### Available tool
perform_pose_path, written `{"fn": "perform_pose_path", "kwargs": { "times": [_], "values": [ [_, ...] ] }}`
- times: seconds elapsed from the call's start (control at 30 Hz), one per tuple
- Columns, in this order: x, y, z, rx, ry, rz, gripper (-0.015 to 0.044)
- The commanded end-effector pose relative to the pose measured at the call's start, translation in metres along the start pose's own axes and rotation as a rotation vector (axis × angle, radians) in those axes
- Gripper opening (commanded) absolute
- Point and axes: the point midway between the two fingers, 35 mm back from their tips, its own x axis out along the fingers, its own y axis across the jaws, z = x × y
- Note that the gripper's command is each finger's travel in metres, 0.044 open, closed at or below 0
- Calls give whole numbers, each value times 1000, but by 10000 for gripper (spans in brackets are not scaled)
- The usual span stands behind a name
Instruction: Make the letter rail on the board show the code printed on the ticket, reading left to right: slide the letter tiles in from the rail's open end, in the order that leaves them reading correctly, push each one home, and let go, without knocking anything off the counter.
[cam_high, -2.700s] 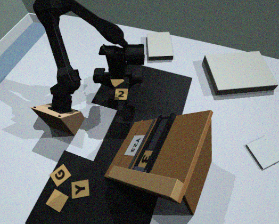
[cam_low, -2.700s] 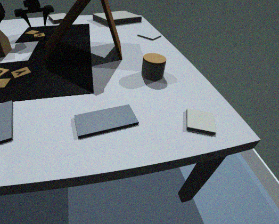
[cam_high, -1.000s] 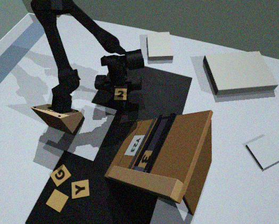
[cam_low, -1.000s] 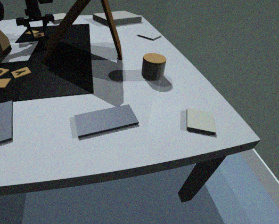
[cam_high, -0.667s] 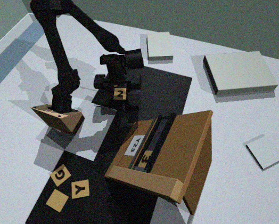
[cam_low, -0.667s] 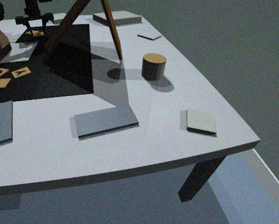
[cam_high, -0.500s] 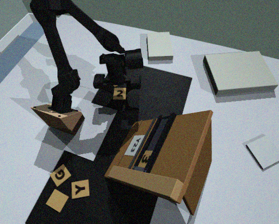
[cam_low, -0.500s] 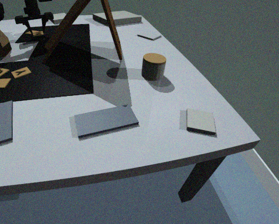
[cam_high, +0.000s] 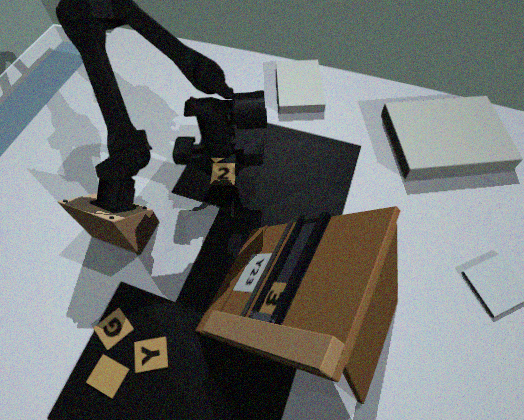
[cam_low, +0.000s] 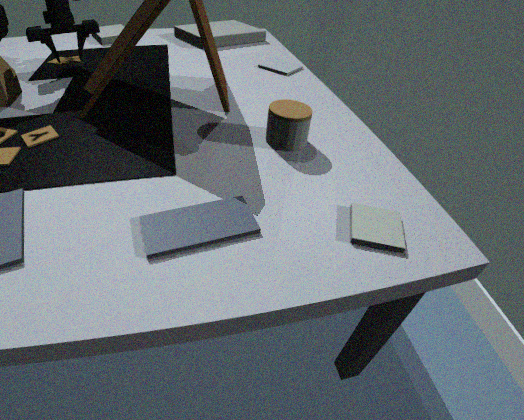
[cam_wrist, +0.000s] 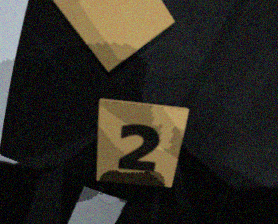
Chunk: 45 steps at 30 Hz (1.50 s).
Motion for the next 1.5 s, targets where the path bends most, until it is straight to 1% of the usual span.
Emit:
{"fn": "perform_pose_path", "kwargs": {
  "times": [0.0, 0.5, 0.97, 1.47],
  "values": [
    [-3, -1, 1, -4, -4, -3, 0],
    [-8, 0, -3, 20, 4, -6, 0],
    [-21, -49, -19, 437, 41, -180, 0],
    [-42, -100, -39, 883, -4, -390, 0]
  ]
}}
